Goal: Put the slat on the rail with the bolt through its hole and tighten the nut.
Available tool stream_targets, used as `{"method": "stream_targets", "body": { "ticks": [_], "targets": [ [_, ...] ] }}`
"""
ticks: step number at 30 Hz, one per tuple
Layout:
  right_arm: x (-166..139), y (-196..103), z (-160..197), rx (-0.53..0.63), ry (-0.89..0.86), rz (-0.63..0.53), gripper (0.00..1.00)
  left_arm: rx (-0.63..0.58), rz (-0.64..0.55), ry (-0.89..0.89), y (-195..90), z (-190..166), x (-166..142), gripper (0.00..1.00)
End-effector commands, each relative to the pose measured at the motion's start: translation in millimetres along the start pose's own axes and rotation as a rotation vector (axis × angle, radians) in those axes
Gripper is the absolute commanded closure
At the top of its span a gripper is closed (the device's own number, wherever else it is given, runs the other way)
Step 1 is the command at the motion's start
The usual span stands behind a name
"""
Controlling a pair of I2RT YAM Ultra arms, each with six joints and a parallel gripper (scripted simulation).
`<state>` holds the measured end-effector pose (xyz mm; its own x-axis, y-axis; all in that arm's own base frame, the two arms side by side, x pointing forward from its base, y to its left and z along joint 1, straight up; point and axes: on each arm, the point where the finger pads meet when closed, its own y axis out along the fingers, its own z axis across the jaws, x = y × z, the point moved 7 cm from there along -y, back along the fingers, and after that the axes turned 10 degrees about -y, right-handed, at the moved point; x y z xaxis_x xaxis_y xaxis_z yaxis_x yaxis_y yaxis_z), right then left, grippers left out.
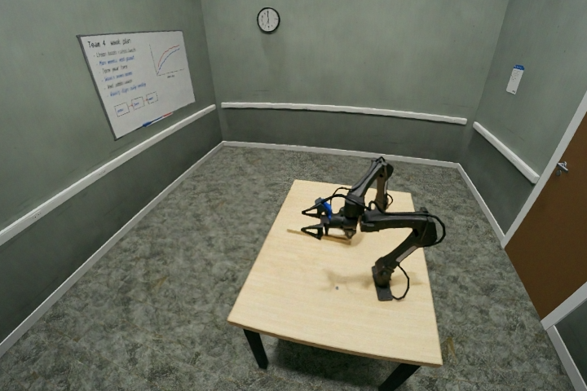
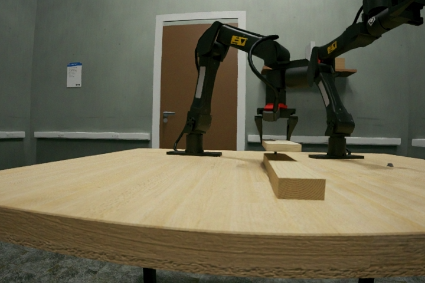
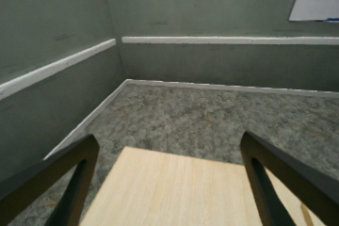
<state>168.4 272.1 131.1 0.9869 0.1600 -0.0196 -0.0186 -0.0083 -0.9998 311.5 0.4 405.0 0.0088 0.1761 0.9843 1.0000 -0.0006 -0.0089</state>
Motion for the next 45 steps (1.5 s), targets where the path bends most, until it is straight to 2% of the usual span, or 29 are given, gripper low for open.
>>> {"method": "stream_targets", "body": {
  "ticks": [1, 45],
  "targets": [
    [5, -6, 2, 0.023, 0.012, -0.036, 0.28, -0.003, -0.021, 0.002, -1, 0, 6, 0.00],
    [5, 16, 1, 0.016, 0.009, -0.029, 0.28, -0.003, -0.021, 0.002, -1, 0, 6, 0.00]
  ]
}}
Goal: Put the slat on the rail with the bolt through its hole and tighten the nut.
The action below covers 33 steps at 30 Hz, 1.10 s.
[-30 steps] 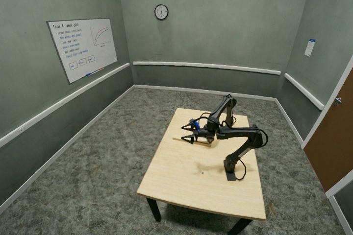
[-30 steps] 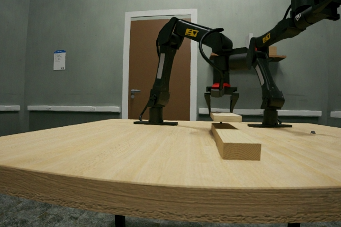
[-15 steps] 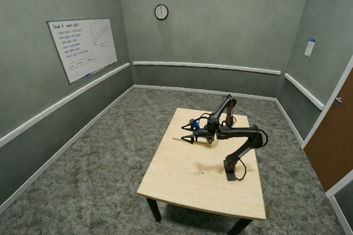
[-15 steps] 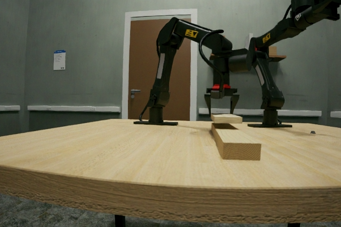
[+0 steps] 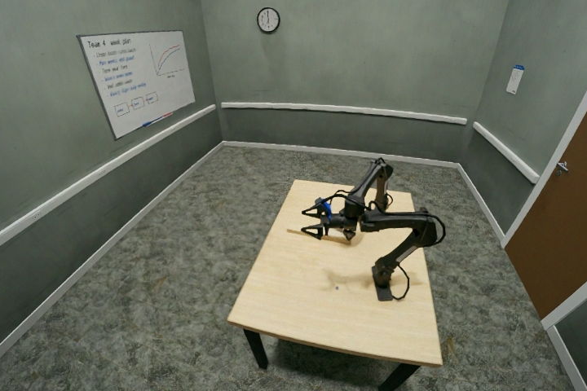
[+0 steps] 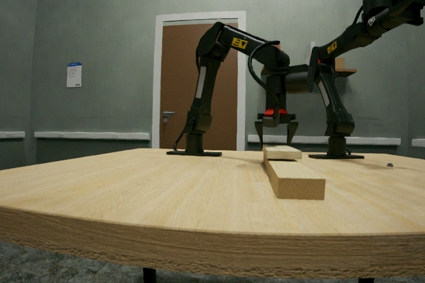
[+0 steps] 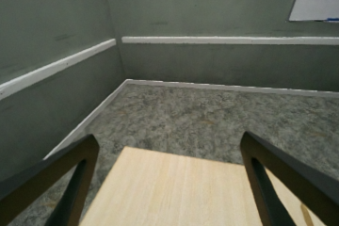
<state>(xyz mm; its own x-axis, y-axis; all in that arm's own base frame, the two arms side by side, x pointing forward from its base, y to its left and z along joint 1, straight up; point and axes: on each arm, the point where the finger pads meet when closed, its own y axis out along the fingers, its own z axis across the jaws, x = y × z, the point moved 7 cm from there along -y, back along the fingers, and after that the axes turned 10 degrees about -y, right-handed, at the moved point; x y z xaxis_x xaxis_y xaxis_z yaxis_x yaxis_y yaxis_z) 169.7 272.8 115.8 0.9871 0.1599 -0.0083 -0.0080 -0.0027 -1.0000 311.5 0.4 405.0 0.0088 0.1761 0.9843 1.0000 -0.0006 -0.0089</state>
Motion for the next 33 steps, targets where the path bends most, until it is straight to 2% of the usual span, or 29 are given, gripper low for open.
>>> {"method": "stream_targets", "body": {
  "ticks": [1, 33],
  "targets": [
    [3.0, 1.0, 0.9, 0.012, 0.009, -0.018, 0.28, -0.003, -0.021, 0.002, -0.9, -0.4, 6.0, 0.00],
    [1.5, 7.4, -0.6, 0.005, 0.008, -0.011, 0.28, -0.003, -0.021, 0.002, -0.9, -0.4, 6.0, 0.00]
  ]
}}
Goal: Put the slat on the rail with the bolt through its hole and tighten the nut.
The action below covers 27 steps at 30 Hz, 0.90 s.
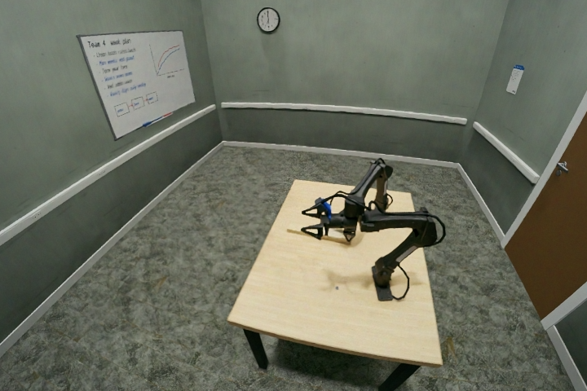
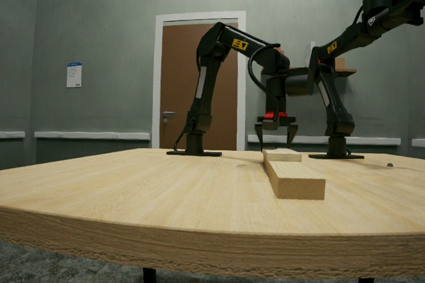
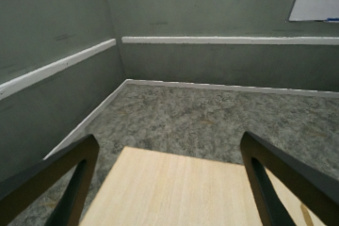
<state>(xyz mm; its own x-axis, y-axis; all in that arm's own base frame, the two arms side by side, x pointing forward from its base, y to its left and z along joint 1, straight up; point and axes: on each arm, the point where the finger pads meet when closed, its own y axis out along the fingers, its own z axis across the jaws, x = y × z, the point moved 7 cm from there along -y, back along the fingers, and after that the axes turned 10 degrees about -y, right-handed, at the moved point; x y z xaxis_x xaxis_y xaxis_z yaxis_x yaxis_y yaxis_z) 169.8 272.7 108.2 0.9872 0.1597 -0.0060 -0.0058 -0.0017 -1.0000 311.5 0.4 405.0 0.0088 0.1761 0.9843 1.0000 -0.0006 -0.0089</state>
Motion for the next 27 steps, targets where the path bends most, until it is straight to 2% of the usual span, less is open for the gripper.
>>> {"method": "stream_targets", "body": {
  "ticks": [1, 4, 6, 8, 9, 16, 27],
  "targets": [
    [1, 0, -1, 0.002, 0.008, -0.006, 0.28, -0.003, -0.021, 0.002, -1, 0, 6, 0.00],
    [2, -1, 1, 0.007, 0.008, -0.010, 0.28, -0.003, -0.021, 0.002, -1, 0, 6, 0.00],
    [1, -3, 1, 0.008, 0.000, -0.007, 0.05, -0.003, -0.021, 0.002, -1, 0, 6, 0.00],
    [1, -3, 1, 0.008, 0.000, -0.007, 0.05, -0.003, -0.021, 0.002, -1, 0, 6, 0.00],
    [1, -3, 1, 0.008, 0.000, -0.007, 0.00, -0.003, -0.021, 0.002, -1, 0, 6, 0.00],
    [1, -3, 1, 0.008, 0.000, -0.007, 0.00, -0.003, -0.021, 0.002, -1, 0, 6, 0.00],
    [0, -43, 1, 0.009, 0.001, -0.024, 0.00, -0.003, -0.021, 0.002, -1, 0, 6, 0.00]
  ]
}}
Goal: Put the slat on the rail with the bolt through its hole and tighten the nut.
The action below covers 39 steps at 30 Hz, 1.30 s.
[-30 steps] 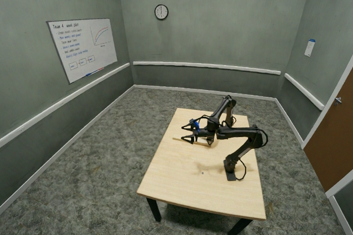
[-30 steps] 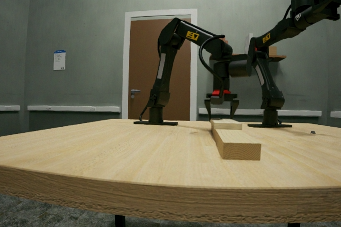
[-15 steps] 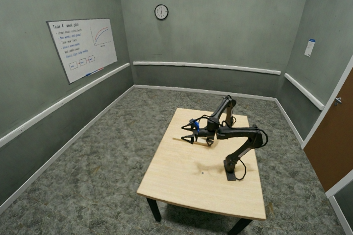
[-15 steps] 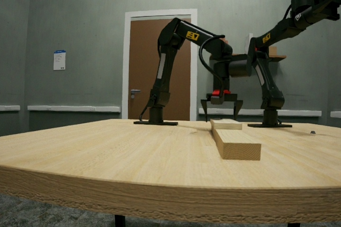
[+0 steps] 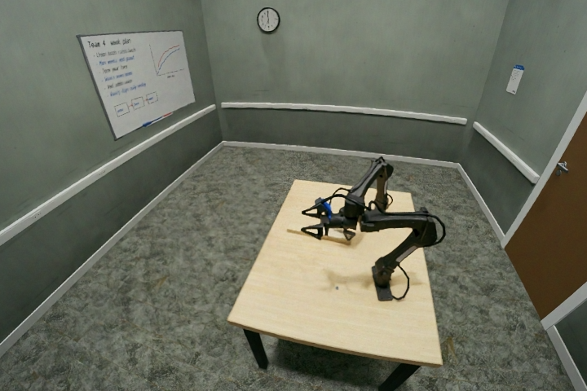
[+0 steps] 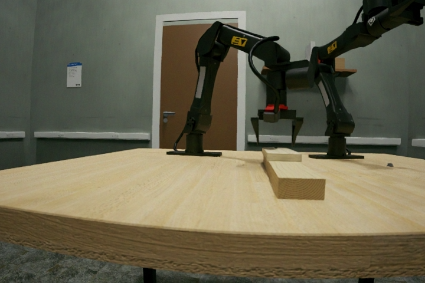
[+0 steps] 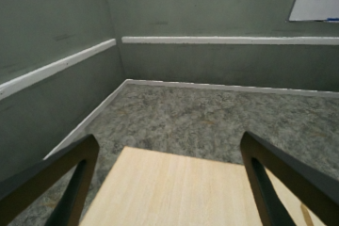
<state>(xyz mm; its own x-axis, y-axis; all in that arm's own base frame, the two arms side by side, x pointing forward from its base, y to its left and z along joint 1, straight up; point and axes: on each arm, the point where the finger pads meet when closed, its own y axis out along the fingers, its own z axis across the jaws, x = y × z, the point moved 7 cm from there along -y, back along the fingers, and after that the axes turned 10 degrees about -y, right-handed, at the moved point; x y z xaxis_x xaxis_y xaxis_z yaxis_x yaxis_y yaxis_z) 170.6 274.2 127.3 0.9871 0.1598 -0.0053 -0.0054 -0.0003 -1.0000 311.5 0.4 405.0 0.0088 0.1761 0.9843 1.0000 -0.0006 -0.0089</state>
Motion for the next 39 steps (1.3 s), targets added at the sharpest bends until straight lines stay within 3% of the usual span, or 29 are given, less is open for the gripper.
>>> {"method": "stream_targets", "body": {
  "ticks": [1, 32, 39],
  "targets": [
    [-1, -28, 0, 0.008, 0.001, -0.024, 0.00, -0.003, -0.021, 0.002, -1, 0, 6, 0.00],
    [-1, -26, -1, 0.008, 0.000, -0.013, 0.00, -0.003, -0.021, 0.002, -1, 0, 6, 0.00],
    [32, -44, -16, 0.116, -0.002, -0.144, 0.00, -0.003, -0.021, 0.002, -1, 0, 6, 0.00]
  ]
}}
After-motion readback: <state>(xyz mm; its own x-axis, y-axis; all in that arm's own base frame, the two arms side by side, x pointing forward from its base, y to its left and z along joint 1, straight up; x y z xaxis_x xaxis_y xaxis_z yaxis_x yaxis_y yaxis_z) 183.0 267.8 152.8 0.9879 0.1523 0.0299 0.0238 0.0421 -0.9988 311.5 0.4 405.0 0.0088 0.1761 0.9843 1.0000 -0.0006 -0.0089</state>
